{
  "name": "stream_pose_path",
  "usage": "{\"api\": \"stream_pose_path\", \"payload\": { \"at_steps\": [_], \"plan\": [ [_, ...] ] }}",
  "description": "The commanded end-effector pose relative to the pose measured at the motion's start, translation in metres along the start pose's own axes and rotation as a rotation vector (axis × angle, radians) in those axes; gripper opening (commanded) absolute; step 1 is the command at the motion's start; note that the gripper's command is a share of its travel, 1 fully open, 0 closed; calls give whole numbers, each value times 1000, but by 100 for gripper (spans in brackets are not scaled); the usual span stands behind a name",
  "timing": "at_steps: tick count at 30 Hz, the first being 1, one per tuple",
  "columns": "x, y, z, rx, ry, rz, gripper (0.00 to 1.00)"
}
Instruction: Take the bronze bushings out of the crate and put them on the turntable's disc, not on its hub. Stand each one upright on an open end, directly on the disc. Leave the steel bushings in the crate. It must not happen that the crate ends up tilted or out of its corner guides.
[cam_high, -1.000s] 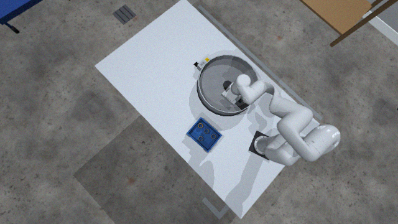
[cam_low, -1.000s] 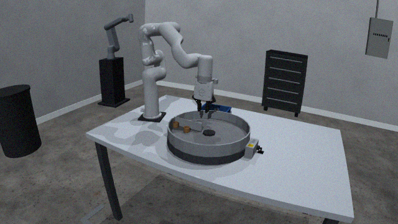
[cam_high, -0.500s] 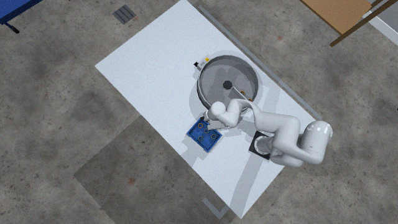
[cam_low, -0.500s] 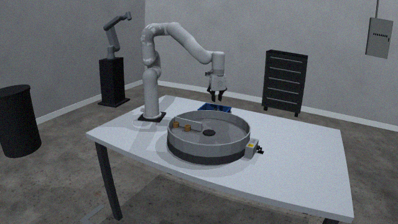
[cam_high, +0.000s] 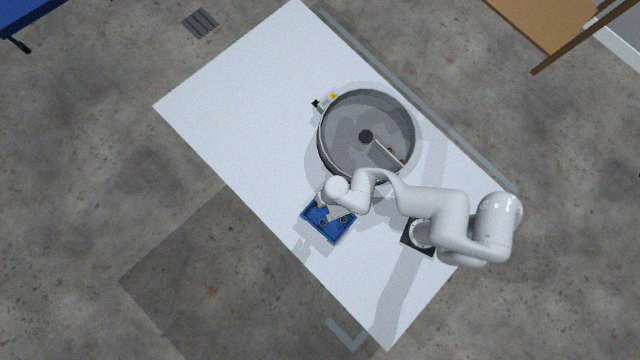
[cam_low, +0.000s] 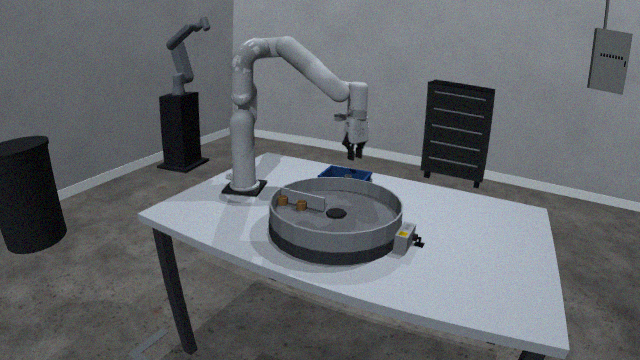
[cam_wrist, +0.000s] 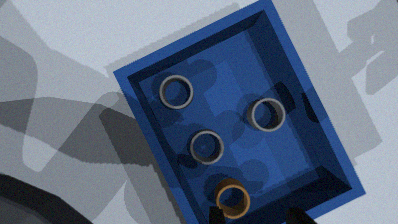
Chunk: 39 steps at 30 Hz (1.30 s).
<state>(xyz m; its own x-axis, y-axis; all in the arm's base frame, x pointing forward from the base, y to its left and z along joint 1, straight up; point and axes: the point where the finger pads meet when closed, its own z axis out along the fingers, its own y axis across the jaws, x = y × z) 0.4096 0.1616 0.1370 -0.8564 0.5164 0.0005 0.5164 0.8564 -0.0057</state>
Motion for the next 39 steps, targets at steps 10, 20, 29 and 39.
{"api": "stream_pose_path", "payload": {
  "at_steps": [10, 20, 29, 39],
  "plan": [
    [-1, 2, -2, -4, -3, -2, 41],
    [-4, 3, -2, -4, -2, -2, 41],
    [-4, 3, -2, -4, -2, -2, 41],
    [-4, 3, 19, -4, -2, -2, 41]
  ]
}}
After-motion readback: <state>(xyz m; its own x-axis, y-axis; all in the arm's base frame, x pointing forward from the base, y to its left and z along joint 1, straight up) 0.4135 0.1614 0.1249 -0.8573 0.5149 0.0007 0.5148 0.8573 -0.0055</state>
